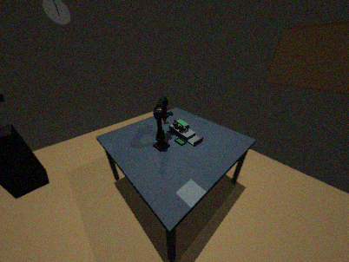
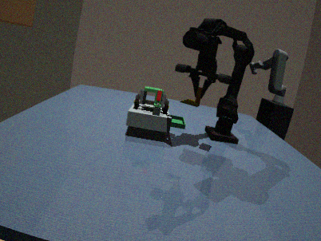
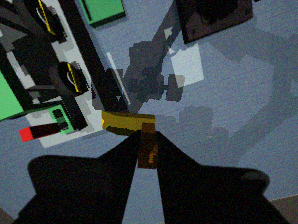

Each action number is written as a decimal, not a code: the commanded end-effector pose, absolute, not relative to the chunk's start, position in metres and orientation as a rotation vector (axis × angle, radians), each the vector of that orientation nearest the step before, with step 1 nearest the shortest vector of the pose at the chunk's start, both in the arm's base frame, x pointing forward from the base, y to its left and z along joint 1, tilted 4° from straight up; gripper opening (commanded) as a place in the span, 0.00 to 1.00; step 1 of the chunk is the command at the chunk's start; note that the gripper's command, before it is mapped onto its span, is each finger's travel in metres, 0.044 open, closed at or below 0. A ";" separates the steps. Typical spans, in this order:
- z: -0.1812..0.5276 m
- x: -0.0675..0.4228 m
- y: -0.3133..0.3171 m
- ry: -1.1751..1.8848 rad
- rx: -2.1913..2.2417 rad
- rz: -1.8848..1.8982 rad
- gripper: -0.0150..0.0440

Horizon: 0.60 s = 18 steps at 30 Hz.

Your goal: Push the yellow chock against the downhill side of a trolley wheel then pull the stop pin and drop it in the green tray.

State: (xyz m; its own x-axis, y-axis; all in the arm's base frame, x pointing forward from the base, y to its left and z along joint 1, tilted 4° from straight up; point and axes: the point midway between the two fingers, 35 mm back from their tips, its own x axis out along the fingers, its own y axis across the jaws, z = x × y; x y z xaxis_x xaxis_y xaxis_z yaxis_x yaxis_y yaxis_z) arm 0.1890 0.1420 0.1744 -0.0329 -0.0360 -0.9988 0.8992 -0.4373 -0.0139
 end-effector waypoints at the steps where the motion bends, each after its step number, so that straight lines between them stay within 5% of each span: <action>1: 0.176 0.189 0.143 0.992 1.442 -1.528 0.25; 18: 0.176 0.189 0.143 1.301 1.021 -1.103 0.25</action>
State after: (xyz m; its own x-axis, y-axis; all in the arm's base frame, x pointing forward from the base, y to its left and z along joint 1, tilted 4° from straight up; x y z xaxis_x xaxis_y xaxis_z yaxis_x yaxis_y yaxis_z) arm 0.1892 0.1426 0.1761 -0.0309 -0.0346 -0.9989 0.9965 0.0765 -0.0334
